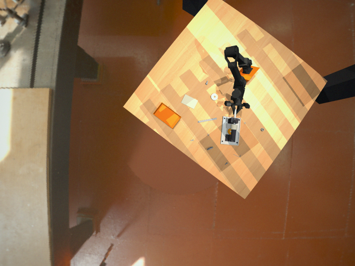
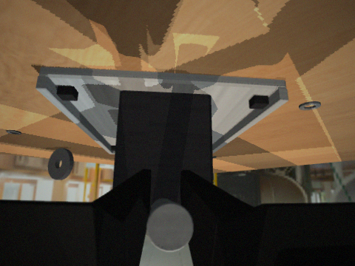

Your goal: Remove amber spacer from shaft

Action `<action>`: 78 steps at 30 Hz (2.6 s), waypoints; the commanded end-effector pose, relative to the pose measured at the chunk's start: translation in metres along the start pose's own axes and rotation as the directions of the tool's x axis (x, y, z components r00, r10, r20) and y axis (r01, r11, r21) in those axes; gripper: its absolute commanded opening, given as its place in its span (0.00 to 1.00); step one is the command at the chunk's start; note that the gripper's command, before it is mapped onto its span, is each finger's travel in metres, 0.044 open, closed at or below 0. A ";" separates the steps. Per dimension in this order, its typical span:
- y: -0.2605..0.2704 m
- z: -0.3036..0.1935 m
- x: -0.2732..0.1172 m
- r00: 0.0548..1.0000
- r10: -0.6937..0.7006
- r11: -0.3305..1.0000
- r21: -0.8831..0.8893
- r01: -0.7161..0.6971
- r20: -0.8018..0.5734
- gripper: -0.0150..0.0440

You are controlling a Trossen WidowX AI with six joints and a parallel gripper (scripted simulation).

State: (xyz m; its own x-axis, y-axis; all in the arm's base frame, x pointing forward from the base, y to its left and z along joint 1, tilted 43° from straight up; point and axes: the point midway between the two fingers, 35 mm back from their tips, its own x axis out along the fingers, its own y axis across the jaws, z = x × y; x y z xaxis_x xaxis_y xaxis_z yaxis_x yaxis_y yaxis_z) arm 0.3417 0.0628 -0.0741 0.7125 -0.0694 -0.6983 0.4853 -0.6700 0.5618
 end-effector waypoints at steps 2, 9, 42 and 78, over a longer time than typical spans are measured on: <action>0.000 -0.001 0.003 1.000 0.001 1.000 0.003 -0.001 -0.001 0.25; 0.000 -0.002 0.004 1.000 0.001 1.000 0.003 -0.001 -0.001 0.25; 0.000 -0.007 0.012 1.000 0.001 1.000 0.003 -0.001 -0.001 0.25; 0.001 -0.012 0.021 1.000 0.002 1.000 0.004 -0.002 -0.002 0.25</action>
State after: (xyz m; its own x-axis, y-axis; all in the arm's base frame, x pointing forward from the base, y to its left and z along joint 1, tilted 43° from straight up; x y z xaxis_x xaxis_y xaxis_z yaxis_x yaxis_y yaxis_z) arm 0.3606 0.0696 -0.0819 0.7133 -0.0688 -0.6975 0.4847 -0.6704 0.5618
